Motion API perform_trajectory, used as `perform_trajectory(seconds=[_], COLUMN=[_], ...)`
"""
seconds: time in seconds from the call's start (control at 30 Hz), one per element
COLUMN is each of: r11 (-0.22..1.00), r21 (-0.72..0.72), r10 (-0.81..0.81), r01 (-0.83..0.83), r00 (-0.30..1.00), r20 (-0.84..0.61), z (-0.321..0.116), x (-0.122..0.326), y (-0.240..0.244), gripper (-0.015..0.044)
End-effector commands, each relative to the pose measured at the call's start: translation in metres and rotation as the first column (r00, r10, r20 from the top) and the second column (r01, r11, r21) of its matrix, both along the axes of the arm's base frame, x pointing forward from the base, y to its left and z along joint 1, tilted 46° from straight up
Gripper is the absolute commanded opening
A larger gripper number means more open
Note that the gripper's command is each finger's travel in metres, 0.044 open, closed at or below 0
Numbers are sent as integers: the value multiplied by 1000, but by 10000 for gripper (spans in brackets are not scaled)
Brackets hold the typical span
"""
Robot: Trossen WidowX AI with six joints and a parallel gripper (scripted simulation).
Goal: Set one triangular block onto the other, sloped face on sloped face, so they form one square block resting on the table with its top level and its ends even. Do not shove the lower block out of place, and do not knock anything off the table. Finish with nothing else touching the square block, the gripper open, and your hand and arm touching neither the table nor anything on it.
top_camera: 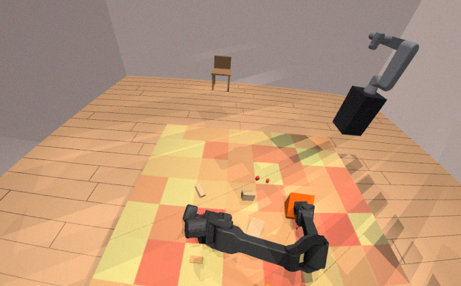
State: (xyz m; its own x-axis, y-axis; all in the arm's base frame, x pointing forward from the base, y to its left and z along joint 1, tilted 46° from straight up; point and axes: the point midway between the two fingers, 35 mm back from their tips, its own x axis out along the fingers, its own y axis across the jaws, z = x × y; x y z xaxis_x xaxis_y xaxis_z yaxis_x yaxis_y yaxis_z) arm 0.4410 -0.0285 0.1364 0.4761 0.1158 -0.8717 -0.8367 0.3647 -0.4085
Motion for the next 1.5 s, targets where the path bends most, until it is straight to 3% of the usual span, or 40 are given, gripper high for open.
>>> perform_trajectory(seconds=[0.0, 0.27, 0.5, 1.47], r11=[996, 929, 772, 770], r21=[21, 258, 524, 526], r10=[92, 332, 453, 451], r01=[-90, -265, -360, -361], r00=[986, 906, 890, 891], r20=[-141, -263, -56, -49], z=[-39, -95, -110, -132], x=[-33, -125, -208, -200], y=[-39, -98, -117, -96], gripper=[440, 440, 440, 440])
